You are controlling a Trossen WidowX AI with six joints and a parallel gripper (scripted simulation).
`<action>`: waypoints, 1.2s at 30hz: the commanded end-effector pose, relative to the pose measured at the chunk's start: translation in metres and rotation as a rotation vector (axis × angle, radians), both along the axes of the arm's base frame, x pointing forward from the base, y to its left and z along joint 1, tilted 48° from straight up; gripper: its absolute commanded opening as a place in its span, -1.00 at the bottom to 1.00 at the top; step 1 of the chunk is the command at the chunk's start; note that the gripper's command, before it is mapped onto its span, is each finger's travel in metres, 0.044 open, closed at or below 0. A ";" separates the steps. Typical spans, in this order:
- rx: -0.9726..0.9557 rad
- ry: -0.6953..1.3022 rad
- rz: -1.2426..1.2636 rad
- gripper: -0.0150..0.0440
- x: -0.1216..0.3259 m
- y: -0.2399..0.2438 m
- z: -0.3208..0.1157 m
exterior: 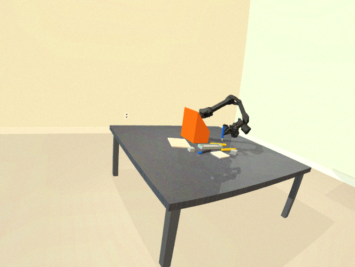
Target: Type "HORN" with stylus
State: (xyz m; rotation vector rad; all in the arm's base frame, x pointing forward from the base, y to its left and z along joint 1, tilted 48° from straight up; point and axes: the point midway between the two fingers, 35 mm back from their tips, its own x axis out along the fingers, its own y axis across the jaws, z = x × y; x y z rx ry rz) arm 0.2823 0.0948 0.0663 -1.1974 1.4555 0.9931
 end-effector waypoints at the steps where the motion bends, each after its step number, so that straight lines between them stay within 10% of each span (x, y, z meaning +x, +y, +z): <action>1: -0.009 0.026 0.083 -0.49 0.006 -0.007 0.000; 30: -0.008 0.028 0.088 -0.49 0.006 0.018 -0.024; 36: -0.008 0.028 0.088 -0.22 0.010 0.020 -0.023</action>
